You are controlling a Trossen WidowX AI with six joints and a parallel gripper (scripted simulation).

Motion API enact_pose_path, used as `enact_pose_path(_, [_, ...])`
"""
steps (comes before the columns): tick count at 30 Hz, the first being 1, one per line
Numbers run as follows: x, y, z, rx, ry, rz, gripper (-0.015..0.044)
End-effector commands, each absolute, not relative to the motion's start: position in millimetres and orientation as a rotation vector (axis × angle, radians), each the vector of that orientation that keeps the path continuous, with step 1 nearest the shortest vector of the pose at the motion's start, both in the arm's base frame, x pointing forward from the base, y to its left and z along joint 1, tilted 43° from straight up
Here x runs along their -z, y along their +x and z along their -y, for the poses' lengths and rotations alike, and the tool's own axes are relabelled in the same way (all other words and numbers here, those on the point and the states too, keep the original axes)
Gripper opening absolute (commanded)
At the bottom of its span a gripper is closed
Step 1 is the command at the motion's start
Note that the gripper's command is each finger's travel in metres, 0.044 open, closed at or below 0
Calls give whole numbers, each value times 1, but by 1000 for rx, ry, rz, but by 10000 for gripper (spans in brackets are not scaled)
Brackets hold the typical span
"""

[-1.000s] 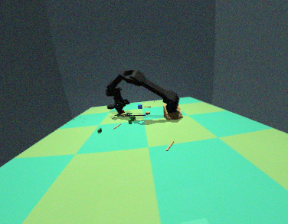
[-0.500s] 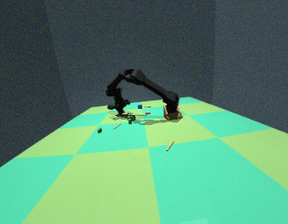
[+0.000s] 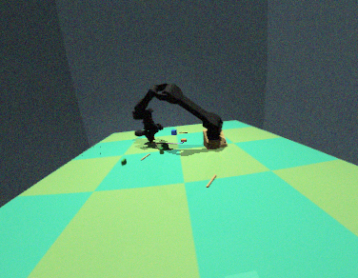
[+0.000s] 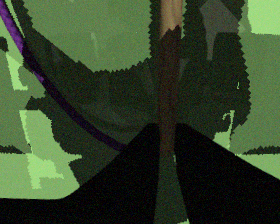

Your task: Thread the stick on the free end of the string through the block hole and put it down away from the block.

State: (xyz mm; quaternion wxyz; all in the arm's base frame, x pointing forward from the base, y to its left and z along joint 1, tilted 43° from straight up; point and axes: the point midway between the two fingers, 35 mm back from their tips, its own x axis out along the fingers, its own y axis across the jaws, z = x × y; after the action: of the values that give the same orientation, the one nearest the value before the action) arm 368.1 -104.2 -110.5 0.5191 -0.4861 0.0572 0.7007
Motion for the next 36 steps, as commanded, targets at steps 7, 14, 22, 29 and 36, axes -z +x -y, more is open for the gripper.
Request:
enact_pose_path(7, [103,361,97,-1678,-1163,-137,0])
enact_pose_path(14, [99,355,92,-1678,-1162,-137,0])
enact_pose_path(22, [94,349,86,-1678,-1161,-137,0])
enact_pose_path(29, [90,343,81,-1679,-1160,-136,0])
enact_pose_path(36, [86,337,76,-1679,-1159,-136,0])
